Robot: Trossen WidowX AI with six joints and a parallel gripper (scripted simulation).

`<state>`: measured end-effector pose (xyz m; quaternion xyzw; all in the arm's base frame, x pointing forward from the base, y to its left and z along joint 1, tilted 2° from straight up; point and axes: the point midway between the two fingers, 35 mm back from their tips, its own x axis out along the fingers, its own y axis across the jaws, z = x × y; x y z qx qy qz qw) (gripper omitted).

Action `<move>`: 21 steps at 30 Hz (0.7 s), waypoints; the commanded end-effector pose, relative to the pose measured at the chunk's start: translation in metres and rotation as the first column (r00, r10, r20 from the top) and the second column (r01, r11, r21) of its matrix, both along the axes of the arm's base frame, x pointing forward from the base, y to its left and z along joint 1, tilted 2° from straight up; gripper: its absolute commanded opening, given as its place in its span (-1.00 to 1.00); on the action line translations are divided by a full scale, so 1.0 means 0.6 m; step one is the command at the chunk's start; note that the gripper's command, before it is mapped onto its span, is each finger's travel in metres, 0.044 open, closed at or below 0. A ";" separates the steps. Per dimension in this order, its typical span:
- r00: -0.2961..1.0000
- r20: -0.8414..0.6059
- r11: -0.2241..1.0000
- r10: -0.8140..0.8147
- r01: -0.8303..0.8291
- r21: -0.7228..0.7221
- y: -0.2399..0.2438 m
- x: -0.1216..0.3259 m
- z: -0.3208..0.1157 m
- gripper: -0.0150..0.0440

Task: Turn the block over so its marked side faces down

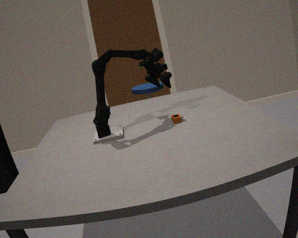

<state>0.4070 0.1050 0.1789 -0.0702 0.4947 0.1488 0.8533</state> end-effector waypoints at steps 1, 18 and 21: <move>0.966 -0.172 0.981 -0.194 0.188 -0.052 -0.116 0.006 -0.041 1.00; 0.752 -0.458 0.876 -0.474 0.456 -0.159 -0.298 -0.035 -0.129 1.00; 0.752 -0.458 0.876 -0.474 0.456 -0.159 -0.297 -0.035 -0.158 1.00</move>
